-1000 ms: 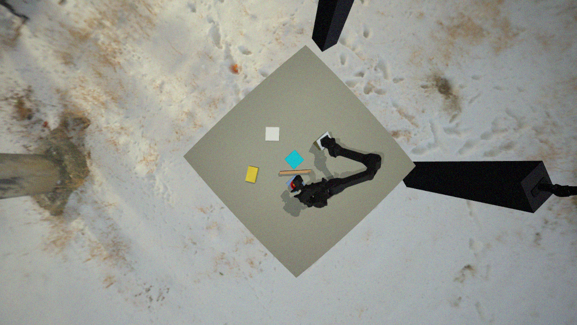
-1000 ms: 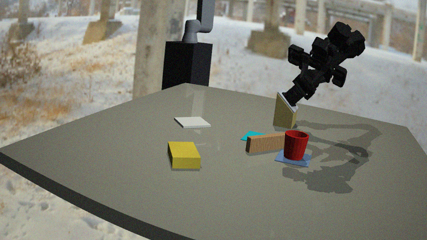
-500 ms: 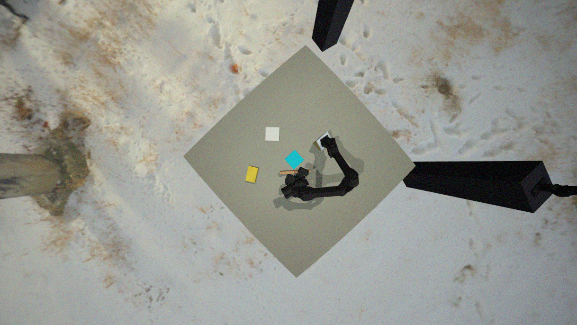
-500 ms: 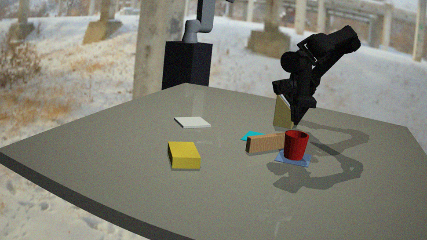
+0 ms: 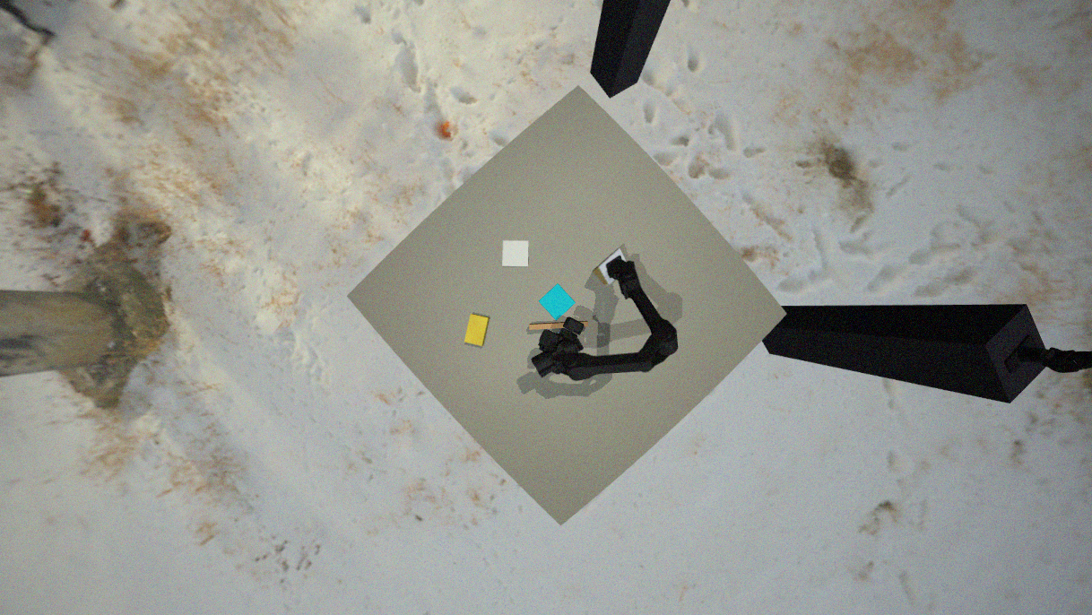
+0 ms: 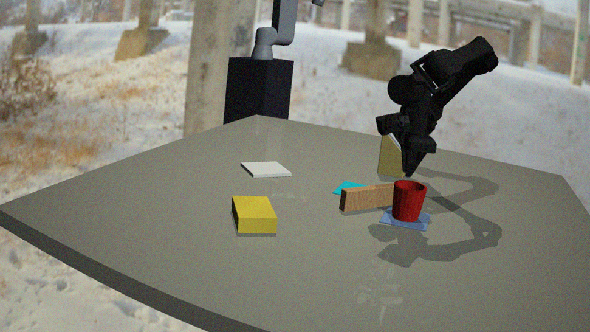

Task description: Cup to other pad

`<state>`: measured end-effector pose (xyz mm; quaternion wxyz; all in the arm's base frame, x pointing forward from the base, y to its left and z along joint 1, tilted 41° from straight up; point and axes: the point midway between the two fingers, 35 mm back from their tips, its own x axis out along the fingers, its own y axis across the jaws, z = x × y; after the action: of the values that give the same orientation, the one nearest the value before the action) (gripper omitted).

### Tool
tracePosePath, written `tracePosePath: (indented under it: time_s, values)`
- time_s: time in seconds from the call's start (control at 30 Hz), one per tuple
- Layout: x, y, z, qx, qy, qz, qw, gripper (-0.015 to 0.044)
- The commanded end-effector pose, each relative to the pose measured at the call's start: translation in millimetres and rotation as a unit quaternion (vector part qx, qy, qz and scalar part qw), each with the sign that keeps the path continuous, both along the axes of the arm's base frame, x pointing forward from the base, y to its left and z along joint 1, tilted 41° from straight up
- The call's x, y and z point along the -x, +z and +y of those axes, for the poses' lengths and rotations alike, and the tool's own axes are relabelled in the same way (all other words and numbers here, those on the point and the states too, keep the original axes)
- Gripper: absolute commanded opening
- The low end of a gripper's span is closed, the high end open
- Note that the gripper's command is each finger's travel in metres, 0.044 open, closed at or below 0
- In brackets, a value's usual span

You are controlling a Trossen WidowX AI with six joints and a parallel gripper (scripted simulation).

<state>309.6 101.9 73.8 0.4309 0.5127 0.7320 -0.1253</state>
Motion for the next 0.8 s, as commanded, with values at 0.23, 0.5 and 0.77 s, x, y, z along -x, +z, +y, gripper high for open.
tracePosePath:
  time_s: [0.23, 0.5, 0.77]
  values:
    - [3.0, -15.2, 11.6, -0.001, -0.001, 0.005, 1.0, 0.0148]
    - [4.8, -25.0, 20.0, -0.002, -0.001, 0.005, 1.0, 0.0148]
    - [7.1, -34.5, 28.5, -0.002, -0.001, 0.005, 1.0, 0.0148]
